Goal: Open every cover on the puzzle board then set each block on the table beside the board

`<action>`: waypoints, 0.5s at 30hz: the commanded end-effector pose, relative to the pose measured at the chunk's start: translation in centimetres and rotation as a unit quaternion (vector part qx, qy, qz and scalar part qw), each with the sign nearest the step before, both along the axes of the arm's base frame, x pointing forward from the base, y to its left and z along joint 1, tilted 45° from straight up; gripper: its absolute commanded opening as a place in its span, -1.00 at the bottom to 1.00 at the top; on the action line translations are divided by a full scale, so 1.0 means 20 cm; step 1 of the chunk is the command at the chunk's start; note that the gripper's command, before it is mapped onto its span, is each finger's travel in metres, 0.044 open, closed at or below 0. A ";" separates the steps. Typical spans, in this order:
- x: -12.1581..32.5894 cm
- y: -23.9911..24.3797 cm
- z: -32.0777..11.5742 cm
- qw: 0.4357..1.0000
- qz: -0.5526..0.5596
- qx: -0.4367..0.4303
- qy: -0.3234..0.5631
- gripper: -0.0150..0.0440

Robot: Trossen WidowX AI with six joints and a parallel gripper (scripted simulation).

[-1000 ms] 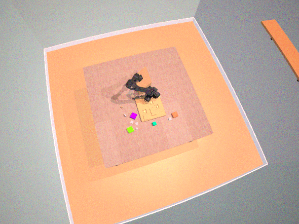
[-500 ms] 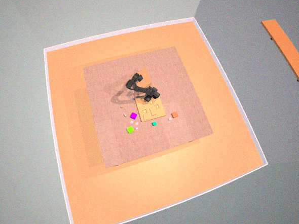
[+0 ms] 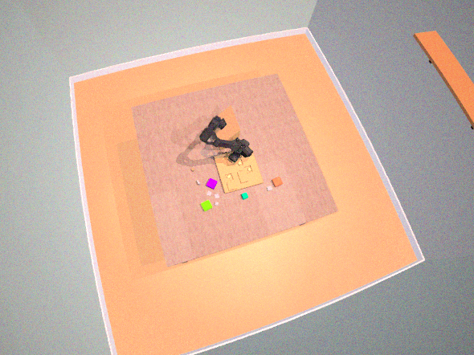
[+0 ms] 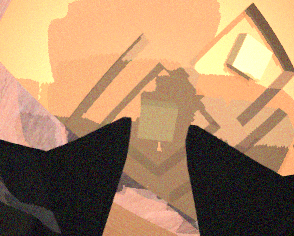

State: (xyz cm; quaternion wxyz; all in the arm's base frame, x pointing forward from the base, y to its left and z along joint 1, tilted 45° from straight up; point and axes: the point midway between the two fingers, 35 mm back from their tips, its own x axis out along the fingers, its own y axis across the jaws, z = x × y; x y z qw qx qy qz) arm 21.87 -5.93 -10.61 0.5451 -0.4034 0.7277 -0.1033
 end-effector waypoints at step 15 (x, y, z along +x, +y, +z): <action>-0.01 -0.03 -0.03 1.000 0.001 -0.003 0.004 0.00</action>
